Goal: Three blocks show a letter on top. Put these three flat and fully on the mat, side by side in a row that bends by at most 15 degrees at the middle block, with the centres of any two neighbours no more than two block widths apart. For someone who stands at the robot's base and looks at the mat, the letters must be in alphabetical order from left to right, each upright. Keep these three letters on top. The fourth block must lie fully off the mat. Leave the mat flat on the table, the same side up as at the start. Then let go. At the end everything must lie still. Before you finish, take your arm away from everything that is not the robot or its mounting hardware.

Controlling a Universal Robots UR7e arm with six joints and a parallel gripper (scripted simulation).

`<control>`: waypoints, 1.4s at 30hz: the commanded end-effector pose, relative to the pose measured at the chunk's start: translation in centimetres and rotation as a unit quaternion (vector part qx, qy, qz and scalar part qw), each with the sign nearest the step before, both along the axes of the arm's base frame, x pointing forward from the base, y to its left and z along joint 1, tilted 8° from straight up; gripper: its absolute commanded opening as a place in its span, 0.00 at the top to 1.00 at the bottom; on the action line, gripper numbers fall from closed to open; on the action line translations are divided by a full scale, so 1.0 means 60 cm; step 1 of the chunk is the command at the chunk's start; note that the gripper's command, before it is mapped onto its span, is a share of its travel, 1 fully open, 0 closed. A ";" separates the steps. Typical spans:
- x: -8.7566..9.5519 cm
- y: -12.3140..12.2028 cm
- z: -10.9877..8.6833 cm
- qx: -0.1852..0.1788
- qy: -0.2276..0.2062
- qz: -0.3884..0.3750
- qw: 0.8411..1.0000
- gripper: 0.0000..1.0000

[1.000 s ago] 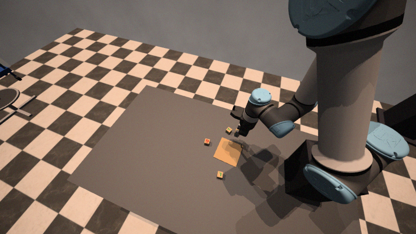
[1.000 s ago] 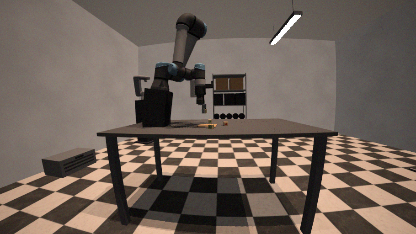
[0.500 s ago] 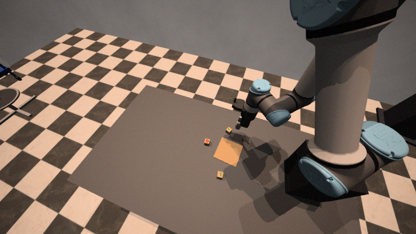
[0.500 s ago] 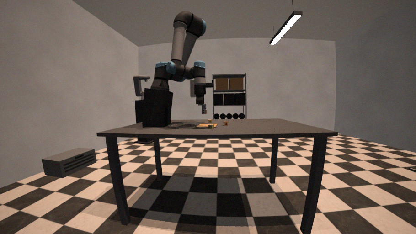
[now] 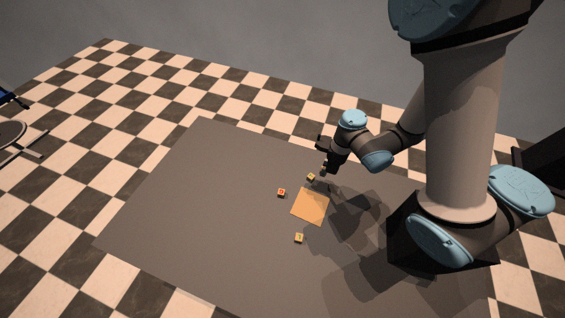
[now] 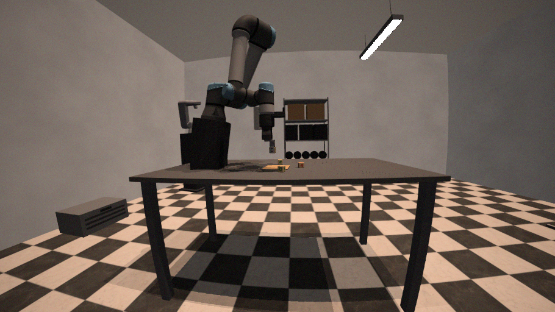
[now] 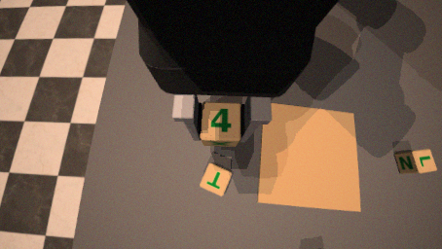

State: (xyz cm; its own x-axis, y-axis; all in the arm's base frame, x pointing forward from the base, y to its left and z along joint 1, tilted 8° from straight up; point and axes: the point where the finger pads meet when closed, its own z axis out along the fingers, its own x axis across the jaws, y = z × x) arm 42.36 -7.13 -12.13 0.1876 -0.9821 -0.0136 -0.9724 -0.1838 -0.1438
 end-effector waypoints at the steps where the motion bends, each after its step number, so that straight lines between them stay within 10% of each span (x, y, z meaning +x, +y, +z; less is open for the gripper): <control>1: 0.006 0.000 -0.015 -0.001 -0.002 0.000 1.000 0.43; 26: 0.023 0.005 -0.136 -0.001 -0.002 0.000 1.000 0.43; 42: 0.023 0.005 -0.147 -0.001 -0.001 0.000 1.000 0.43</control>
